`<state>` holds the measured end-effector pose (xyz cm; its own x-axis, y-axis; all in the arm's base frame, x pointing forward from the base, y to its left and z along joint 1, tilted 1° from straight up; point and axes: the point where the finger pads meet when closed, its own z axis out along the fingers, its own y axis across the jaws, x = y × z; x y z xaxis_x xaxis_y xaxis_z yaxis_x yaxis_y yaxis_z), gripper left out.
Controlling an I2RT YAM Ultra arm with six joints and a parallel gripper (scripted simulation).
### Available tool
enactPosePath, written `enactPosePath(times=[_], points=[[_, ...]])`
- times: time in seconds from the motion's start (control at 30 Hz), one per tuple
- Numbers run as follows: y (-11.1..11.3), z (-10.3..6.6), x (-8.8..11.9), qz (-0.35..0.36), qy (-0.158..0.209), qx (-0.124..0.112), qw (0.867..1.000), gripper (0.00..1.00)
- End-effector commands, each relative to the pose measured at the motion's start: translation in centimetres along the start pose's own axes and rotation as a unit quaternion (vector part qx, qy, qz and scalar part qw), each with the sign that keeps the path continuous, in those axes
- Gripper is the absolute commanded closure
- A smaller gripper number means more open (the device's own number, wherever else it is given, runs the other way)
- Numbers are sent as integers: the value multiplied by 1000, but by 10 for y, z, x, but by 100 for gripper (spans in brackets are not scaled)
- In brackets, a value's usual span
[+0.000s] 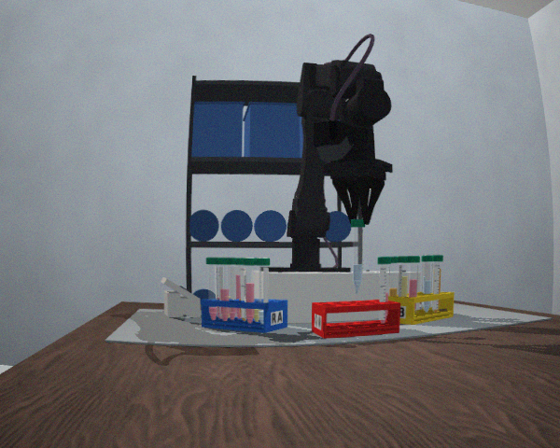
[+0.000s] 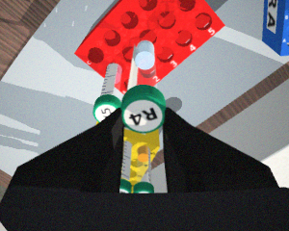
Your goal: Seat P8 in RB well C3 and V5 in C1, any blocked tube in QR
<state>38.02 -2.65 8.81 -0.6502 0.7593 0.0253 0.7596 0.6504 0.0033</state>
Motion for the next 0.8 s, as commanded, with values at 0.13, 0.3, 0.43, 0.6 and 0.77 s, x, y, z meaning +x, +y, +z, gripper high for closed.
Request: enactPosePath(times=[0.13,0.3,0.43,0.6,0.77], points=[[-2,11,0,2,3,5,1000,100],[0,6,-3,2,-5,-2,1000,100],[-2,5,0,2,-5,-3,1000,100],[-3,5,-1,2,-7,-4,1000,100],[1,2,-5,2,-14,-11,1000,100]])
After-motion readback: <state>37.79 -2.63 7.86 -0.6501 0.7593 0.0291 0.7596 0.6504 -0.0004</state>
